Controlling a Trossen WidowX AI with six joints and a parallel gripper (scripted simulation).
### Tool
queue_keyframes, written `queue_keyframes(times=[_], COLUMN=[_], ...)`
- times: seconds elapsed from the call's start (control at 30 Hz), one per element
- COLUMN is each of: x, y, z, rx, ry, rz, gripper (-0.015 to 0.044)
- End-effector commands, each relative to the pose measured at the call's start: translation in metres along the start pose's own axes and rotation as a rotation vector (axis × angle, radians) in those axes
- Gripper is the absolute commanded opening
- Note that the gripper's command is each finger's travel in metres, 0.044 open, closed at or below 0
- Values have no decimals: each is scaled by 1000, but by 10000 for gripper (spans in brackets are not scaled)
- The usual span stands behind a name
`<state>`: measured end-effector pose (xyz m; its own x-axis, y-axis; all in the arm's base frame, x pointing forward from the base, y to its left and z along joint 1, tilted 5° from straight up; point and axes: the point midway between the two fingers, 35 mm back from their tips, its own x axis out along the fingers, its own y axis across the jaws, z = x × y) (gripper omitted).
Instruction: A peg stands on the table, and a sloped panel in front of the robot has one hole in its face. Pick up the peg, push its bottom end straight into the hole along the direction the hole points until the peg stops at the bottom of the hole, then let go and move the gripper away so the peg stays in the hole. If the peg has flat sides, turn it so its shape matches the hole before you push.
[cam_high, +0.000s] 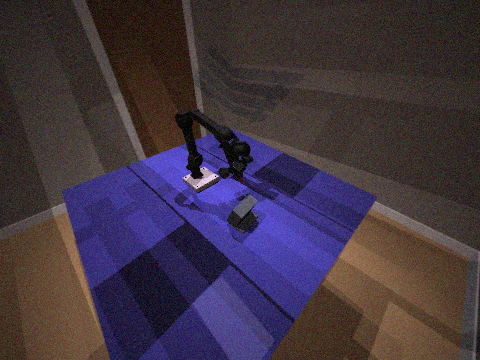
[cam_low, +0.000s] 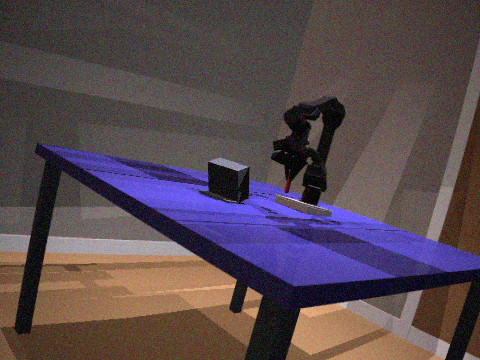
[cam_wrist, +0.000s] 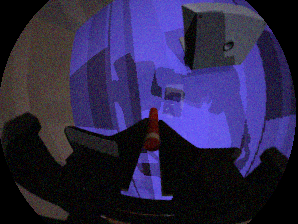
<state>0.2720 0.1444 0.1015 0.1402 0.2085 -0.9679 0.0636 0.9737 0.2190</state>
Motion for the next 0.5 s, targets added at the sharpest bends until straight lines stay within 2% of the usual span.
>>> queue_keyframes(times=[0.0,0.47], x=[1,2], y=[-4,-15], z=[1,8], rx=[-2,-2], ry=[-13,-71], rz=[17,65], gripper=[0,0])
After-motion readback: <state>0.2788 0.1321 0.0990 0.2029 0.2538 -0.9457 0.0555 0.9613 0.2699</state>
